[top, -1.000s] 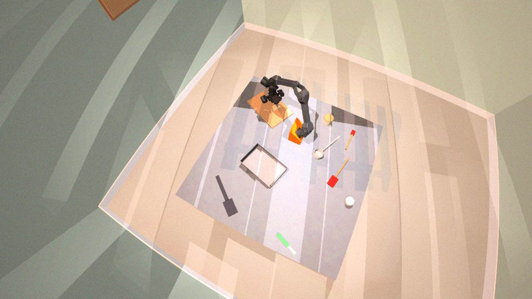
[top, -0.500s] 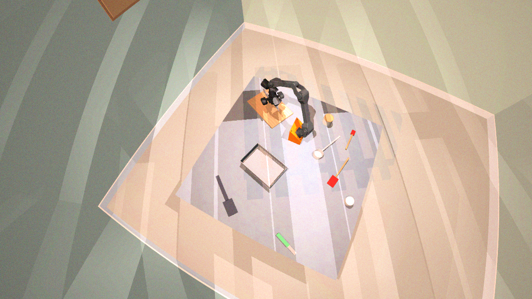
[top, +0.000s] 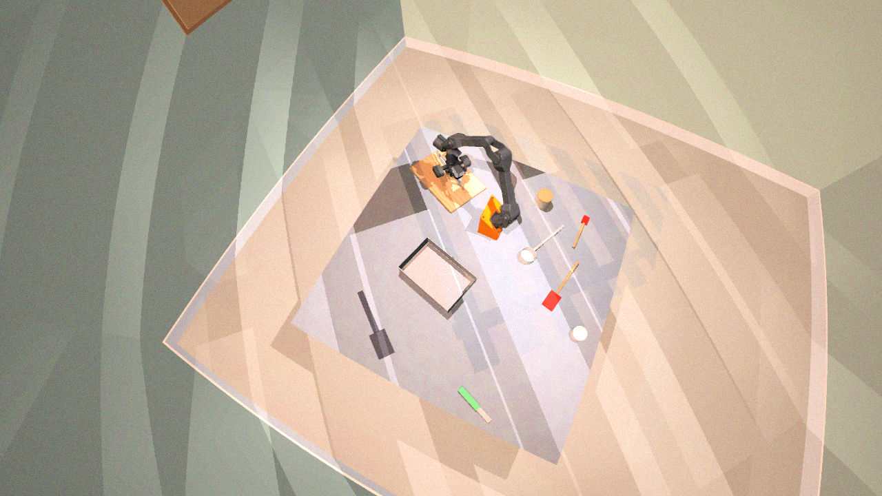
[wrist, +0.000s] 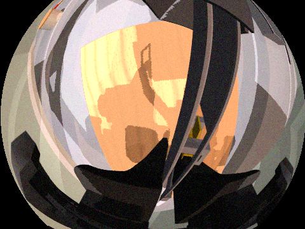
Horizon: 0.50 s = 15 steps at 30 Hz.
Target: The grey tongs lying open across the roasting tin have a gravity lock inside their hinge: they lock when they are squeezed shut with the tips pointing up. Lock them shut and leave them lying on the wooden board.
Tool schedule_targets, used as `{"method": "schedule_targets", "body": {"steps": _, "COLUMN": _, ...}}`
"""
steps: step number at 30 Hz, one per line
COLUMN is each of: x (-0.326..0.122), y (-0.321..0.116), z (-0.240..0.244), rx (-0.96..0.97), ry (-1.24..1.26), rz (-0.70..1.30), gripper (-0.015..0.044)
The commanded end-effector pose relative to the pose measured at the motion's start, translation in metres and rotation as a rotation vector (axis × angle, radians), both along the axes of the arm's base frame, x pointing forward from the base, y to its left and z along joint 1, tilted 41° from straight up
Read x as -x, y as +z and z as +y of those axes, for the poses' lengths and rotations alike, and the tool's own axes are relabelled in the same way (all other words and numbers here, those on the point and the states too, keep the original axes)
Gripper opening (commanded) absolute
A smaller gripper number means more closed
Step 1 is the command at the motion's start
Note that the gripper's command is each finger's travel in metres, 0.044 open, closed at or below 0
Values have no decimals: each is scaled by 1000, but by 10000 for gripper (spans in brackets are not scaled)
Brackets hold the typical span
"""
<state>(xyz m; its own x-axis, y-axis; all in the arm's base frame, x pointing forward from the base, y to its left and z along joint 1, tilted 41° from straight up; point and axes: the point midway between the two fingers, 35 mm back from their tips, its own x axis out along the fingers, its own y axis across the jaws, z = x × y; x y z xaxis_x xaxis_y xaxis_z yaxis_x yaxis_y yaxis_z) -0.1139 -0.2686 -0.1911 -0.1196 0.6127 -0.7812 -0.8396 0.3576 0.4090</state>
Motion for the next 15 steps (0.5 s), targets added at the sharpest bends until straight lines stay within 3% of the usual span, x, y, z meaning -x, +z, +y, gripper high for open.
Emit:
{"method": "schedule_targets", "body": {"steps": 1, "x": 1, "y": -6, "z": 8, "rx": -6, "ry": 6, "rz": -1, "gripper": -150}}
{"method": "schedule_targets", "body": {"steps": 13, "x": 1, "y": -13, "z": 15, "rx": -6, "ry": 6, "rz": 0, "gripper": -150}}
{"method": "schedule_targets", "body": {"steps": 15, "x": 1, "y": -11, "z": 13, "rx": -2, "ry": 0, "rz": 0, "gripper": -97}}
